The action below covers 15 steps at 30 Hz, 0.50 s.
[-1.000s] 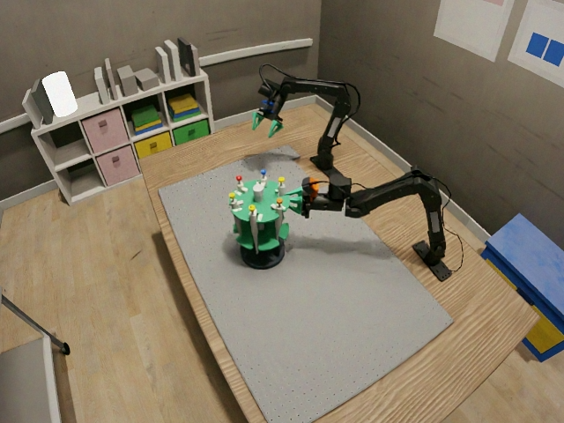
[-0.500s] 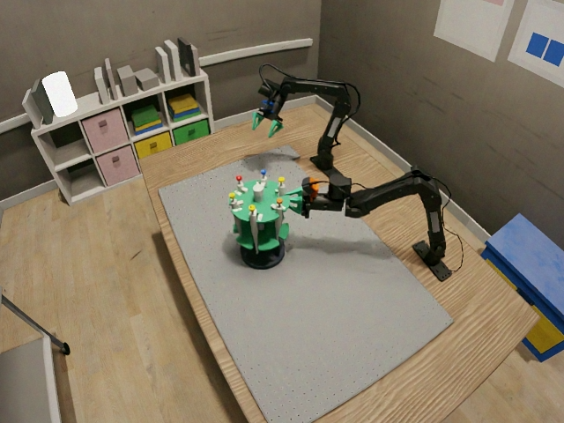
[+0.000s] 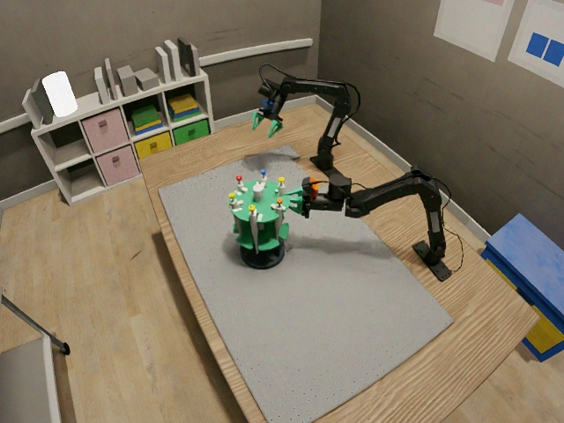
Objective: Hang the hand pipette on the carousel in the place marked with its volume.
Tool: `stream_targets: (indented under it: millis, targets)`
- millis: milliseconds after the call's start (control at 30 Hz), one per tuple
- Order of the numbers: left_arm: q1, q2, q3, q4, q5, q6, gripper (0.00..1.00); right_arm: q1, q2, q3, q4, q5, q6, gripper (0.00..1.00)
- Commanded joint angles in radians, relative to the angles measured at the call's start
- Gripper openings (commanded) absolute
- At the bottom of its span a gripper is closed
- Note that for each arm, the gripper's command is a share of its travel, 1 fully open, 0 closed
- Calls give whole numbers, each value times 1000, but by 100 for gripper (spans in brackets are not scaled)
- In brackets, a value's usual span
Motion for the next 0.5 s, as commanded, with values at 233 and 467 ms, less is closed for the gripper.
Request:
stream_targets:
  millis: [233,467]
  targets:
    - [-36,-40,61,-26,-102,4,12,-11,10,10,9,-23,-11,100]
    - [-82,-28,108,-88,-264,9,12,-11,10,10,9,-23,-11,100]
